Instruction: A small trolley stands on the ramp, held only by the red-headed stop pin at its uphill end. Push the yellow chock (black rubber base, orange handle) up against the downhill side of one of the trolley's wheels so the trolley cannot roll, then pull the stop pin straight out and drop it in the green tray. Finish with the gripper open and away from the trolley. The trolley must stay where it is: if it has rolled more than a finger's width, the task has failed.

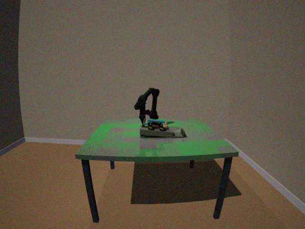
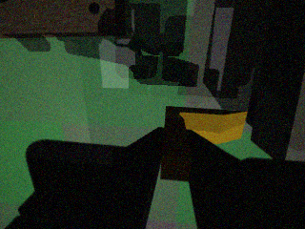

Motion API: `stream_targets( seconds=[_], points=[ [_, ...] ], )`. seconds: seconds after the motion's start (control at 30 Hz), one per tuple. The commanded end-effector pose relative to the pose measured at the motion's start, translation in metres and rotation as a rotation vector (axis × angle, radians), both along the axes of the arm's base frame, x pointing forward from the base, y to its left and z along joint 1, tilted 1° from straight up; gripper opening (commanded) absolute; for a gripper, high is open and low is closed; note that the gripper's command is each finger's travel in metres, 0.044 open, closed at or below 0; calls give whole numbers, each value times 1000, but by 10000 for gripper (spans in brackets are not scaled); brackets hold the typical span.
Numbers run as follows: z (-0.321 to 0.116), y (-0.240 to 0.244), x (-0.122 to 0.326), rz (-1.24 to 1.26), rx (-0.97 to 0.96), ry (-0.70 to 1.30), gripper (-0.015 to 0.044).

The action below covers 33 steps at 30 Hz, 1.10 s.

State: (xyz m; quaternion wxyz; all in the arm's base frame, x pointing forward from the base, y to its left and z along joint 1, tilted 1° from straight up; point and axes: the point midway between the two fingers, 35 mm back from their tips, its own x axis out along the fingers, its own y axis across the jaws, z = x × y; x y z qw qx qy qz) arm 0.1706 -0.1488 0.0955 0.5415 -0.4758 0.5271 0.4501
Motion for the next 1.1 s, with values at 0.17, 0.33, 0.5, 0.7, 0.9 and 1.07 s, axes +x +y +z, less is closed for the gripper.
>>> stream_targets(
  seconds=[0.17,0.33,0.5,0.7,0.9,1.07],
  points=[
    [29,0,-1,-1,-8,-3,0],
    [43,0,-1,-1,-9,-3,0],
    [58,0,-2,-1,-9,-3,0],
    [76,-1,-2,-1,-9,-3,0],
    [87,-2,-2,-1,-9,-3,0],
    [87,-2,-2,-7,-9,-3,0]
  ],
)
